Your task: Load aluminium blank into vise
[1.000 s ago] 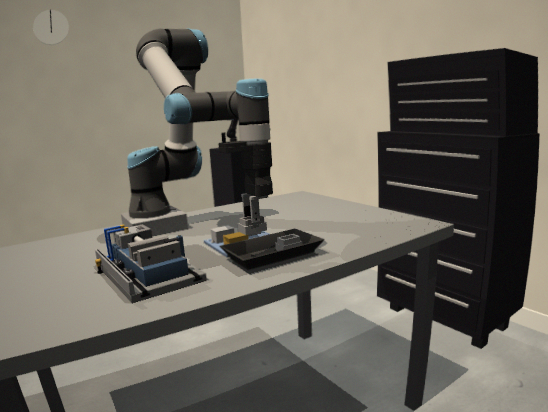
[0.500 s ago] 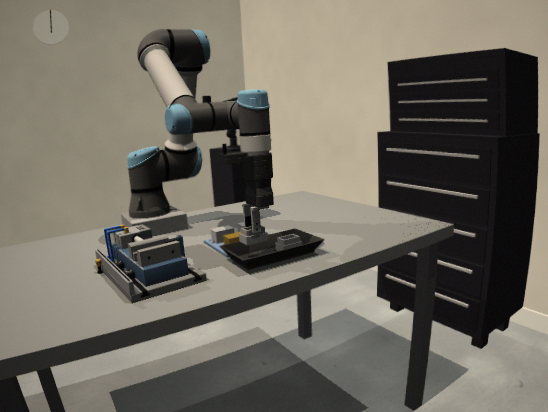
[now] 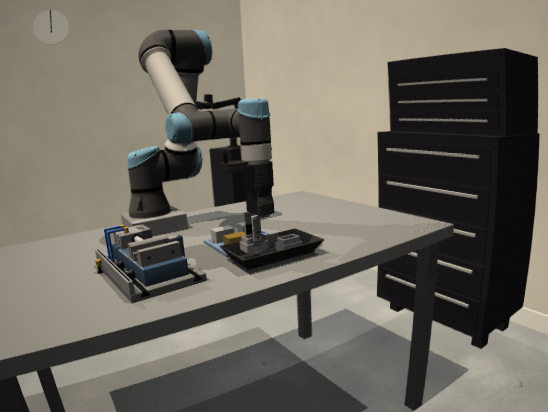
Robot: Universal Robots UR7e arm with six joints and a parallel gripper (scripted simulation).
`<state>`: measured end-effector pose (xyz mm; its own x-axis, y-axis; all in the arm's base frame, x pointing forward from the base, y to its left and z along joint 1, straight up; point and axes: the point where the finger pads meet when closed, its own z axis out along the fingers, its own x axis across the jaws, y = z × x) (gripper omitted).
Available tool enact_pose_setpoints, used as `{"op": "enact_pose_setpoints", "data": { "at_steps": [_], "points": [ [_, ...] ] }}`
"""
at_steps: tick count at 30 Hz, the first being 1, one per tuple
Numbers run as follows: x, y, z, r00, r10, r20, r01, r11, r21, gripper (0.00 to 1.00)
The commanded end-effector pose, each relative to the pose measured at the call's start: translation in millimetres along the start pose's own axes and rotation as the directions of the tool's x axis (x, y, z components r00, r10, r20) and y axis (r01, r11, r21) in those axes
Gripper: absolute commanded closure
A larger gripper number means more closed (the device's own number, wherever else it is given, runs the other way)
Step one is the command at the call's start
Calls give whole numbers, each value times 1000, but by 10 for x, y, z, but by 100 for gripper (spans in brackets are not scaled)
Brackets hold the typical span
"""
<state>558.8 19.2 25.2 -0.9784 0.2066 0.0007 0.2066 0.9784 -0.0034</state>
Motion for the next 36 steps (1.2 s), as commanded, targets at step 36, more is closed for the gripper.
{"op": "enact_pose_setpoints", "data": {
  "at_steps": [36],
  "points": [
    [-9, 2, 103, 1000, 0, 2, 0, 1000, 0, 100]
  ]
}}
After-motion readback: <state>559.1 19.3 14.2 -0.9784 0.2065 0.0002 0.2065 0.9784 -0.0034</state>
